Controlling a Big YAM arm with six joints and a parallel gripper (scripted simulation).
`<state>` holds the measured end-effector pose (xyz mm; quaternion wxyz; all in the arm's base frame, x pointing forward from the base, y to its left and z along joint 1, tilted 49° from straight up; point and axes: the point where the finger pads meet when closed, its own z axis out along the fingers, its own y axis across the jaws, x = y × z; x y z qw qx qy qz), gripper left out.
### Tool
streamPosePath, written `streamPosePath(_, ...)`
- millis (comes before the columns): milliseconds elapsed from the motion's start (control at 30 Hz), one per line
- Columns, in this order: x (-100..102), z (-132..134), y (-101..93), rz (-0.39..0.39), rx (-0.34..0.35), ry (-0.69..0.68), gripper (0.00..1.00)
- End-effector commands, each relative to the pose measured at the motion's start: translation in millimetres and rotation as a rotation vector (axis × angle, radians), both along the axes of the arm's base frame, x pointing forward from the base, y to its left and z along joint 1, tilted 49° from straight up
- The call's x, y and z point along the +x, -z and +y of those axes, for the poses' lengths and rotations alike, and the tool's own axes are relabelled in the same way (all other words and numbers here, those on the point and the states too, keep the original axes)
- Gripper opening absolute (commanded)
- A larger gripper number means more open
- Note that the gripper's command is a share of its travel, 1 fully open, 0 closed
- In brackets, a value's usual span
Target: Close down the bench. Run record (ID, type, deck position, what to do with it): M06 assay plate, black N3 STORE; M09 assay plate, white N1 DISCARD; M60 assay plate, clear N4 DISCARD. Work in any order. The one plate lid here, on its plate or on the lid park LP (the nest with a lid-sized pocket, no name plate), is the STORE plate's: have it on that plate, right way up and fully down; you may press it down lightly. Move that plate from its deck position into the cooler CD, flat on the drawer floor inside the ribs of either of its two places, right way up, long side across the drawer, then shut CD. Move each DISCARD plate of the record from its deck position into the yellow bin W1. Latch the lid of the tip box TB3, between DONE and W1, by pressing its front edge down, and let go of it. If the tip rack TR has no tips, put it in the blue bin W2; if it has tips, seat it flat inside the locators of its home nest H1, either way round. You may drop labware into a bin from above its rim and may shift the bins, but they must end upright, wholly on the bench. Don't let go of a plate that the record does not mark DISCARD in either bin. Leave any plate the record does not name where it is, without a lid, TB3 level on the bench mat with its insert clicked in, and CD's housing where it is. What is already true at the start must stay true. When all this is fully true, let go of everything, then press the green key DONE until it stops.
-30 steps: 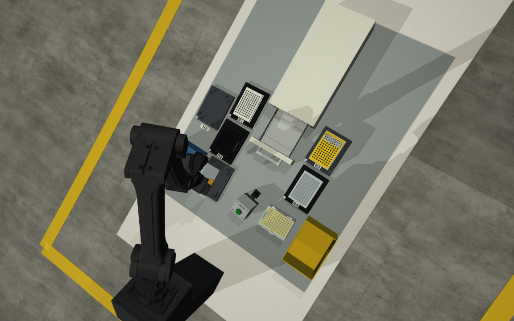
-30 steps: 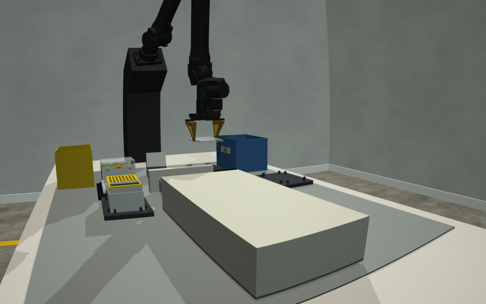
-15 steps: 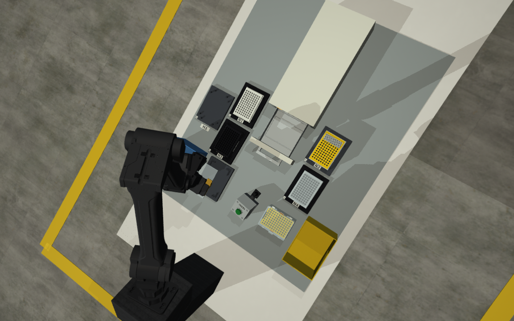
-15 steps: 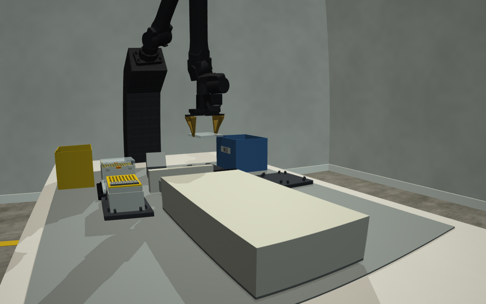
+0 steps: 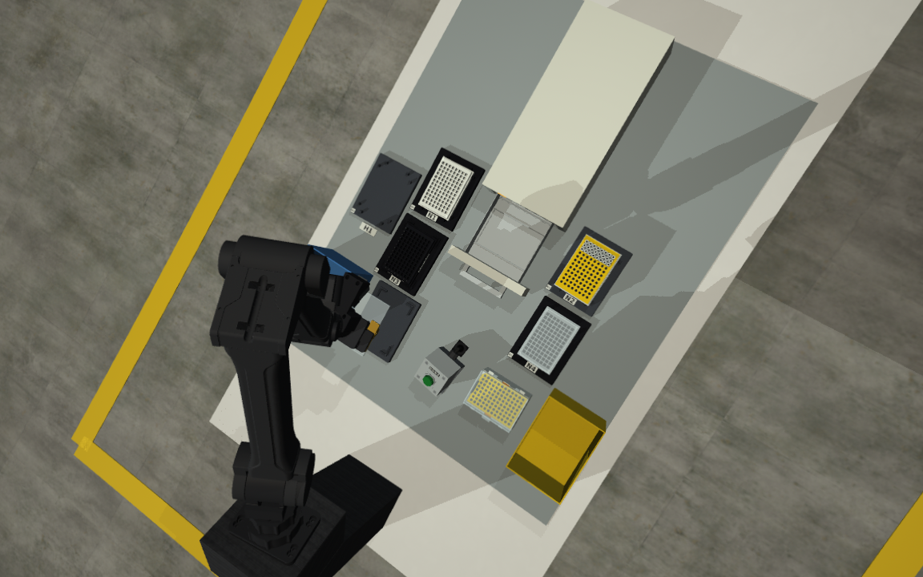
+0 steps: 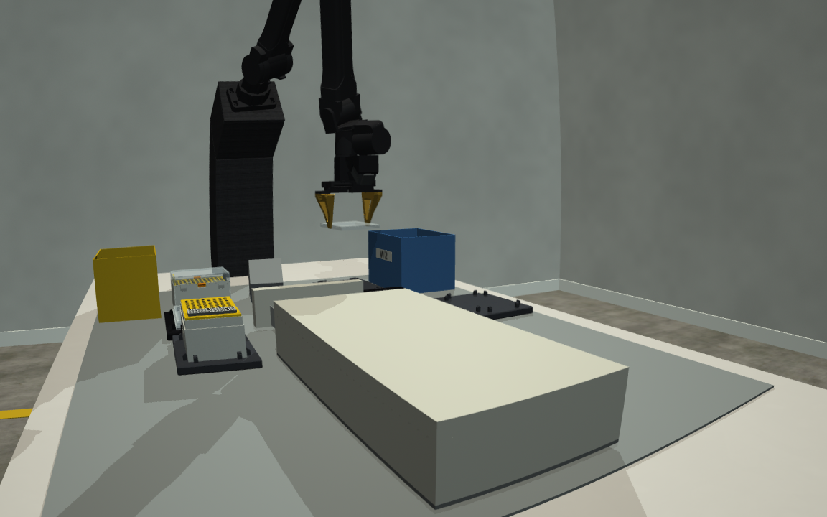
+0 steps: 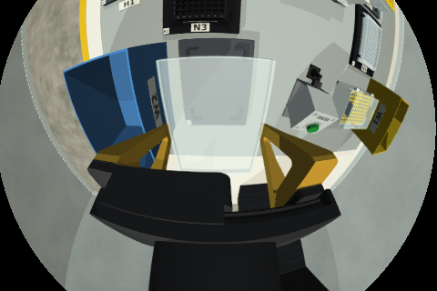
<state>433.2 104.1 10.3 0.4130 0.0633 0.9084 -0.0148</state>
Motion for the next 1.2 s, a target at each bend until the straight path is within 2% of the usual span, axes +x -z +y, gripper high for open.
streamPosePath(0,-4,0,0.2,0.002,0.001,0.0,0.0)
streamPosePath(100,-4,0,0.2,0.002,0.001,0.0,0.0)
streamPosePath(133,4,1,-9.9,-0.014,0.035,0.03,0.0)
streamPosePath(267,12,-3,-19.5,-0.017,0.039,0.038,0.0)
streamPosePath(333,12,-3,-19.5,-0.017,0.039,0.038,0.0)
streamPosePath(367,11,-2,-12.3,0.003,0.03,0.035,0.0)
streamPosePath(467,19,-3,-28.0,-0.017,0.035,0.034,0.0)
streamPosePath(700,30,-3,-36.5,-0.004,0.018,0.023,0.0)
streamPosePath(833,39,-2,-51.4,-0.018,0.023,0.023,0.0)
streamPosePath(900,39,-2,-51.4,-0.018,0.023,0.023,0.0)
streamPosePath(933,37,0,-37.4,0.015,0.01,0.017,0.0)
streamPosePath(1000,42,-3,-44.9,0.008,0.014,0.023,0.0)
streamPosePath(1067,47,-2,-60.5,-0.016,0.022,0.024,0.0)
streamPosePath(1167,52,-2,-66.6,-0.016,0.022,0.023,0.0)
